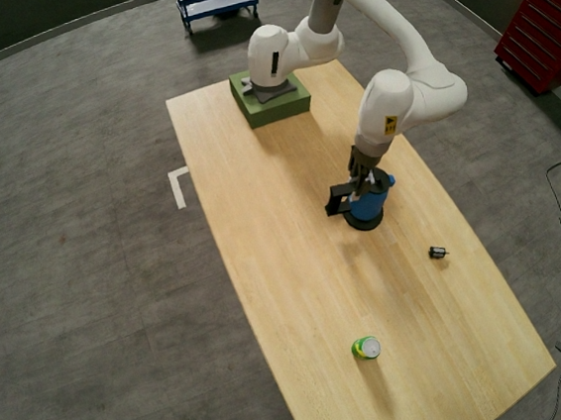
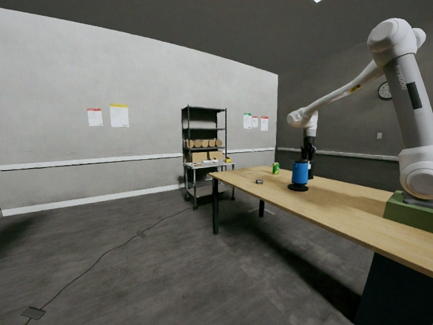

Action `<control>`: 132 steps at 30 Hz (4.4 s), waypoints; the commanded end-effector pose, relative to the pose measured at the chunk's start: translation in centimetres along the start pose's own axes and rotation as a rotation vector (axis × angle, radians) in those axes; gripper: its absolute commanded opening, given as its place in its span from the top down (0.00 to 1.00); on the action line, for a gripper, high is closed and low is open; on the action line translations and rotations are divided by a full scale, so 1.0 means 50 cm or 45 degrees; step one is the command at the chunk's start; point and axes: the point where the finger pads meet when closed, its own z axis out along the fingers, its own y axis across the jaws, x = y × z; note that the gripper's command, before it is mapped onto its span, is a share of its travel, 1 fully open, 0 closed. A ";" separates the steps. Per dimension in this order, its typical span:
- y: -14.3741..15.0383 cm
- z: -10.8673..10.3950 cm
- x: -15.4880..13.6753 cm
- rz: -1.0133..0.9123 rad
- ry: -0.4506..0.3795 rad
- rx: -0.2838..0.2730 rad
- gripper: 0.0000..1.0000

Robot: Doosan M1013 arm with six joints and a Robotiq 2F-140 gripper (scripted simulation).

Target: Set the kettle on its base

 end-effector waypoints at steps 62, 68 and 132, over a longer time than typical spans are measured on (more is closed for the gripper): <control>-0.002 -0.002 -0.019 0.000 -0.001 0.002 0.90; -0.002 -0.002 -0.019 0.000 -0.001 0.002 0.90; -0.003 0.040 -0.019 0.000 -0.001 0.002 0.90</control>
